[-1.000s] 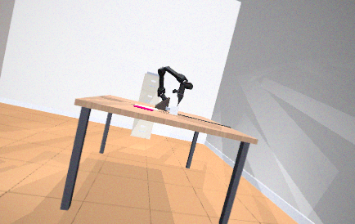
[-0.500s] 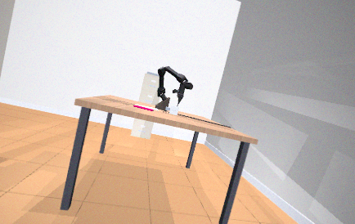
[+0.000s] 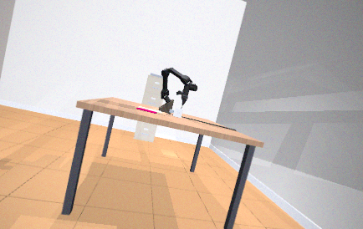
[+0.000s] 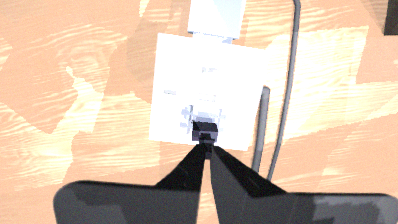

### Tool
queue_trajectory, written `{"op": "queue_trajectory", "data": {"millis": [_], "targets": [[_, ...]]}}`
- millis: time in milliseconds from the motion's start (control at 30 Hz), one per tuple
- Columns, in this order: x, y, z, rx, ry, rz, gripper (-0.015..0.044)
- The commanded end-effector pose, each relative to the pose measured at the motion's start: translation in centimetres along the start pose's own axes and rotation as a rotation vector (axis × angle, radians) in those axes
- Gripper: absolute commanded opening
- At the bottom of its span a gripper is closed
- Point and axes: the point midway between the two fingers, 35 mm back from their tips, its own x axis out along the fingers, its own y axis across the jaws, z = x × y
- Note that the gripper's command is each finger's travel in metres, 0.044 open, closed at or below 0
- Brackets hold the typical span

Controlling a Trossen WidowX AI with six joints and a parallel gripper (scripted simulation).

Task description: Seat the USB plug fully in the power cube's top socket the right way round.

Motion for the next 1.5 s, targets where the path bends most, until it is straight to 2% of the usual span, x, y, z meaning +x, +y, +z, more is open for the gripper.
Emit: {"op": "queue_trajectory", "data": {"millis": [0,1167,1467], "targets": [[-0.4,0.1,0.0,0.007,0.005,0.001,0.0000],[-2.5,0.1,0.0,0.005,0.004,0.001,0.0000],[-2.3,0.0,0.0,-0.165,-0.001,0.000,0.0000]]}}
